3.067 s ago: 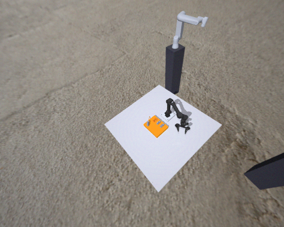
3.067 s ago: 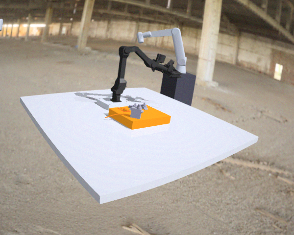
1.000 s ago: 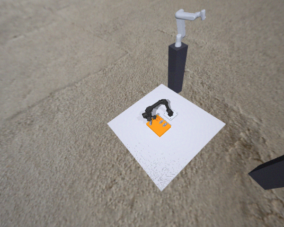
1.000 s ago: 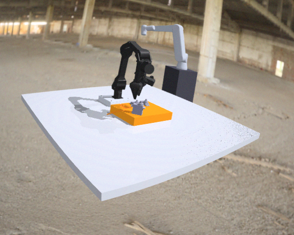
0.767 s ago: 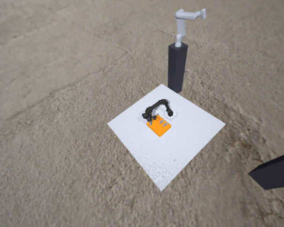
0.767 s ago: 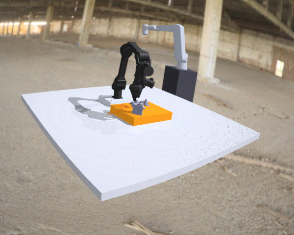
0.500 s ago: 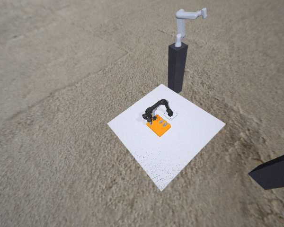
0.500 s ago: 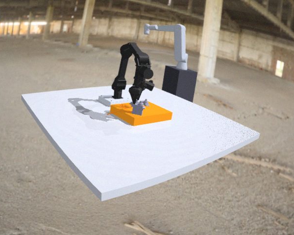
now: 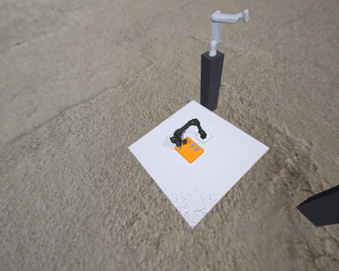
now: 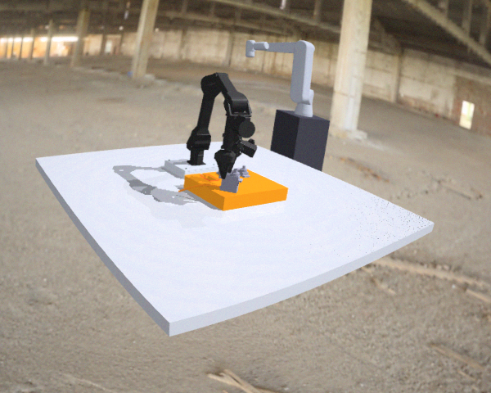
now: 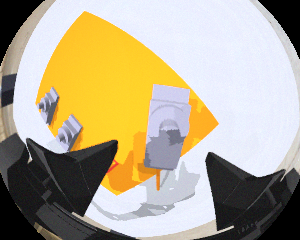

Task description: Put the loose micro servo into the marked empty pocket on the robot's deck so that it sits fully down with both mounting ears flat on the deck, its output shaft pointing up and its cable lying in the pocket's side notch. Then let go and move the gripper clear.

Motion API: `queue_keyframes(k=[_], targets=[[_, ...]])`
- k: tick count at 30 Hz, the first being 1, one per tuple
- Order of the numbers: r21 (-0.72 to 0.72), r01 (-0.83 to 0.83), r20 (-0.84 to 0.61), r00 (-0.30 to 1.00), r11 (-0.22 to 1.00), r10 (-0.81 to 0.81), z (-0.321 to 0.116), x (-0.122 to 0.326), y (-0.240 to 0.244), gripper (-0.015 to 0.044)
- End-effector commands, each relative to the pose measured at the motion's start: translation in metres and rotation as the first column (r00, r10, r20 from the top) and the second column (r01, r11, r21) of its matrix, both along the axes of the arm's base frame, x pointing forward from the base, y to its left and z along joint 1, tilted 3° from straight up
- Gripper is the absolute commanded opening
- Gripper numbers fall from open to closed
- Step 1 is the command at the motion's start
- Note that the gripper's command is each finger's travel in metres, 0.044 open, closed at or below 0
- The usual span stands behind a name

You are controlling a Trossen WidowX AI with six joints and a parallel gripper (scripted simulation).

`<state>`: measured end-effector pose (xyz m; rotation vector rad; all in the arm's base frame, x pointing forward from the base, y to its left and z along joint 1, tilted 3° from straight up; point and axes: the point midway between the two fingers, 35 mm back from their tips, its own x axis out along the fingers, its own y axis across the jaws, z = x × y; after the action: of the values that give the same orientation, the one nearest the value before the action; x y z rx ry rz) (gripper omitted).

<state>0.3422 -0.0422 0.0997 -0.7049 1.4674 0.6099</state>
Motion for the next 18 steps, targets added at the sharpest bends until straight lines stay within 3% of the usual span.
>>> queue_keyframes(k=[1, 9, 15, 18], targets=[[0.007, -0.005, -0.005, 1.000, 1.000, 0.005, -0.0034, -0.0001, 0.0008, 0.0335], [0.007, -0.005, -0.005, 1.000, 1.000, 0.005, -0.0034, -0.0001, 0.0008, 0.0125], [0.007, -0.005, -0.005, 1.000, 1.000, 0.005, -0.0034, -0.0001, 0.0008, 0.0085], [0.007, -0.005, -0.005, 1.000, 1.000, 0.005, 0.0010, 0.0001, 0.0010, 0.0006]])
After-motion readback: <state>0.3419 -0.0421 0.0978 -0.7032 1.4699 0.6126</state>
